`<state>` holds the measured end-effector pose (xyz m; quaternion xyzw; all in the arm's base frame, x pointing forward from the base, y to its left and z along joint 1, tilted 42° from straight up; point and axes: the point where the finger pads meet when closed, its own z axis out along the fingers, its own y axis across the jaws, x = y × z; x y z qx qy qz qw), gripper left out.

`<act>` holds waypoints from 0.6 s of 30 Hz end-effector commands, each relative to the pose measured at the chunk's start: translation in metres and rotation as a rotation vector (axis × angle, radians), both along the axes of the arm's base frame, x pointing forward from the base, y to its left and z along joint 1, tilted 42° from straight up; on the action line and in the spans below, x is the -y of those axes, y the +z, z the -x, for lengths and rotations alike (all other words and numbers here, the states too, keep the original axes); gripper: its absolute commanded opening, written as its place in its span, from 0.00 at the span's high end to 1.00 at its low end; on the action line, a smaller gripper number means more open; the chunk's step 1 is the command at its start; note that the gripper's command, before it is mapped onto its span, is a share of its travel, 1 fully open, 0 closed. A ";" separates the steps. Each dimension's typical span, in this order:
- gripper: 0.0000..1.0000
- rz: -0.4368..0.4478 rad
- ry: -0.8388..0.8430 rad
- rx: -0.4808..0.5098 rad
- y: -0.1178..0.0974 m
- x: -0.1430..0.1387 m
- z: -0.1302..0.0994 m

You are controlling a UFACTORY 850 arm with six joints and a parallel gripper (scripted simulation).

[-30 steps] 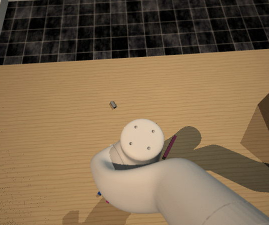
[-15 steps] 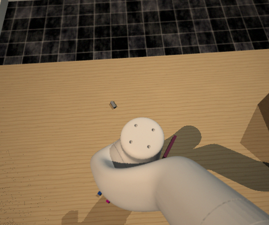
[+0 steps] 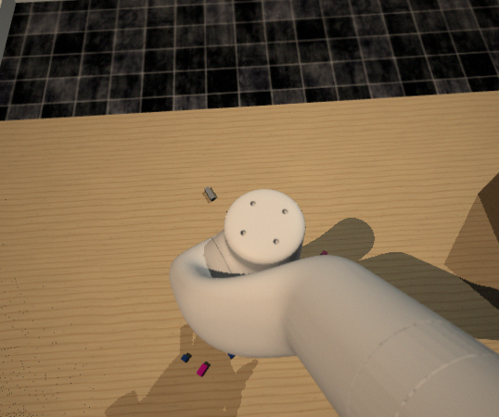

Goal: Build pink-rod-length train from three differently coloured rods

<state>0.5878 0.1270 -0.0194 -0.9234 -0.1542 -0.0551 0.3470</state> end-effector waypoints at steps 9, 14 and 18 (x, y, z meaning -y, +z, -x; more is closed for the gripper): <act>0.00 -0.005 0.271 0.262 -0.011 0.028 0.010; 0.00 -0.005 0.378 0.355 -0.015 0.038 0.014; 0.00 -0.005 0.463 0.429 -0.018 0.046 0.018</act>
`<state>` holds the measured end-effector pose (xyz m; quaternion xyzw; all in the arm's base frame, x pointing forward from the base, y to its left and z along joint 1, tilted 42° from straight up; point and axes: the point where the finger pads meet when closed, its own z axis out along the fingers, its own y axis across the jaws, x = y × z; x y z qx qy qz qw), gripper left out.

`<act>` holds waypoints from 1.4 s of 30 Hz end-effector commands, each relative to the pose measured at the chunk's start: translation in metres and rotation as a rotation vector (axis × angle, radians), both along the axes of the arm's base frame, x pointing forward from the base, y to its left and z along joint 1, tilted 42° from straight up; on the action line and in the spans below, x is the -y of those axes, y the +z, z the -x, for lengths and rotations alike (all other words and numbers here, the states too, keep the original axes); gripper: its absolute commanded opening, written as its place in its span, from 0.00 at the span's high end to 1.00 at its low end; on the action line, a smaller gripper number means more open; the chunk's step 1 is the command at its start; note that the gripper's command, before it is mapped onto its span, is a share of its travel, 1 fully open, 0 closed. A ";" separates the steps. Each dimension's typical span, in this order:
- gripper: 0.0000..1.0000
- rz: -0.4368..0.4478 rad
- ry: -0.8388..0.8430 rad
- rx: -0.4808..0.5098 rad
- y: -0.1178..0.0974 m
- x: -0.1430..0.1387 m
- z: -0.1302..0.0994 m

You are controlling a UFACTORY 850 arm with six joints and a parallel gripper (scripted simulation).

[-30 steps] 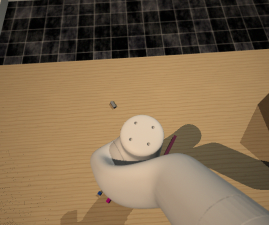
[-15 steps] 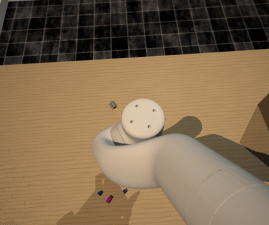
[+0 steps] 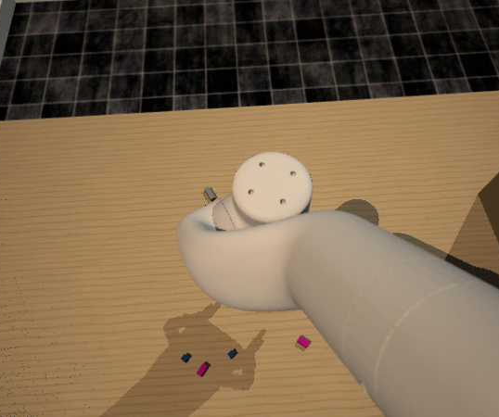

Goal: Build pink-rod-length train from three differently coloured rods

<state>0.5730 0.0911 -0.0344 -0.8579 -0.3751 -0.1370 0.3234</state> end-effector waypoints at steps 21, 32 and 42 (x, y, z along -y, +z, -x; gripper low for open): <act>0.00 -0.010 0.467 0.437 -0.017 0.043 0.022; 0.00 -0.010 0.485 0.453 -0.018 0.045 0.023; 0.00 -0.010 0.485 0.453 -0.018 0.045 0.023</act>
